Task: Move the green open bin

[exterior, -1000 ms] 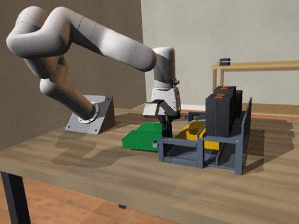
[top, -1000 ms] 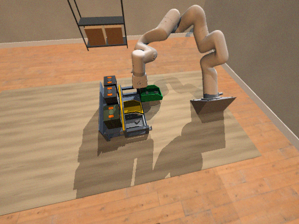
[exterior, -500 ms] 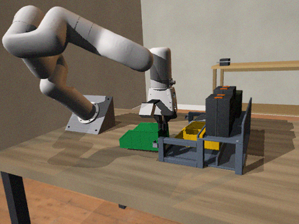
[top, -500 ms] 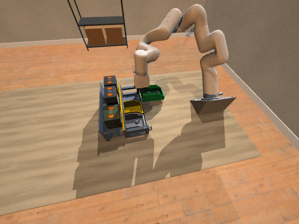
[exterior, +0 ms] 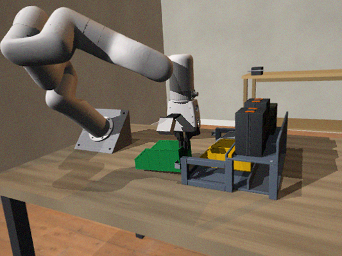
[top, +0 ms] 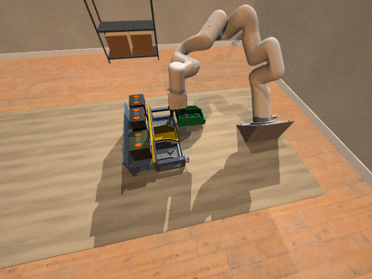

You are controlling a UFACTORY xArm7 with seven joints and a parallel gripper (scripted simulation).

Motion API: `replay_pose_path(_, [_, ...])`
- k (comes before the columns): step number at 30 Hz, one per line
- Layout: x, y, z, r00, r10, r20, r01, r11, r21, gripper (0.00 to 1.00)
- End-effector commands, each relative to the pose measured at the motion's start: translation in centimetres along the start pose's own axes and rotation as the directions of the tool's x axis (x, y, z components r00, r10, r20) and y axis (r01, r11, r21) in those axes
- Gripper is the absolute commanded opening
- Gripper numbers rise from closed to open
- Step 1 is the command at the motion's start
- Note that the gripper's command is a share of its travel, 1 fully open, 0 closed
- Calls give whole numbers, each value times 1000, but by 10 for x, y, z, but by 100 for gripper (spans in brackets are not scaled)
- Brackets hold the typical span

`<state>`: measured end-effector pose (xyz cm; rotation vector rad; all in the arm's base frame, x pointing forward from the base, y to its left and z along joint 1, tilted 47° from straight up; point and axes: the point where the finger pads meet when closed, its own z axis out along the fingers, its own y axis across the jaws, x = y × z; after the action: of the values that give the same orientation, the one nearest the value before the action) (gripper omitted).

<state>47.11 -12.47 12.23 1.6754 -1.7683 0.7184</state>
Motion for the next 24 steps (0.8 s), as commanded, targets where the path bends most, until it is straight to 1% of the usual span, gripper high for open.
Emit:
replay_pose_path(1, [-1, 0, -2, 1000, 0, 1, 0, 1000, 5, 0])
replay_pose_path(10, [-1, 0, -2, 1000, 0, 1, 0, 1000, 5, 0])
replay_pose_path(15, [-1, 0, 6, 1000, 0, 1, 0, 1000, 5, 0])
replay_pose_path(24, [-1, 0, 6, 1000, 0, 1, 0, 1000, 5, 0])
